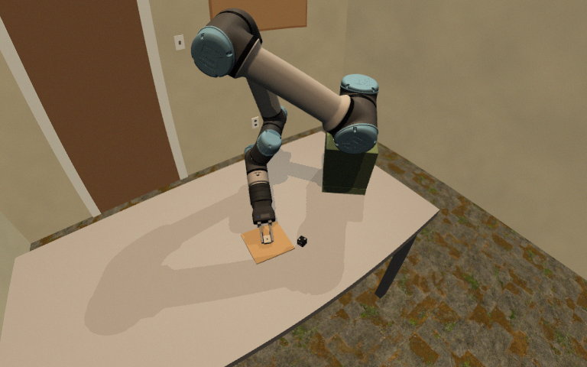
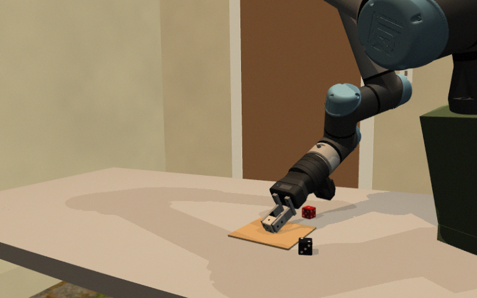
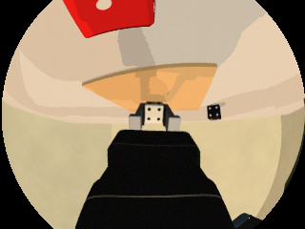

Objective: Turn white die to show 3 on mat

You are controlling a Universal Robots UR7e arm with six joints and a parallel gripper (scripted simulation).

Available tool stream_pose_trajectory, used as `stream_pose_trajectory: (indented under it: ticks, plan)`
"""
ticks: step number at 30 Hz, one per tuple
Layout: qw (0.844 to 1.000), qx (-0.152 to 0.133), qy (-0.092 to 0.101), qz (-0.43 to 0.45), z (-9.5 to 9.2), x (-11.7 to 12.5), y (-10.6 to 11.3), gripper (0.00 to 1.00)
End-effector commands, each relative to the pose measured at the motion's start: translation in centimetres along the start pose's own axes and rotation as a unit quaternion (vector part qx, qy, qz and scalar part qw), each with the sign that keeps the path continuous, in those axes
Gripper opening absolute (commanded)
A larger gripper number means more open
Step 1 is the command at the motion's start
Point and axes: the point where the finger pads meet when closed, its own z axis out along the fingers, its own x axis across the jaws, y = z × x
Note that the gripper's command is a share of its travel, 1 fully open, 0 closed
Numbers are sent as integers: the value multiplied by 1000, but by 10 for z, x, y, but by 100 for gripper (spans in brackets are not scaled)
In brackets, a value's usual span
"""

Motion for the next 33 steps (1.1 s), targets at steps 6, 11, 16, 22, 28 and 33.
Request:
stream_pose_trajectory:
  ticks: [6,11,16,22,28,33]
  plan:
    - [1000,0,0,0,0,0,0,49]
    - [1000,0,0,0,0,0,0,49]
    - [1000,0,0,0,0,0,0,49]
    - [1000,0,0,0,0,0,0,55]
    - [1000,0,0,0,0,0,0,67]
    - [1000,0,0,0,0,0,0,73]
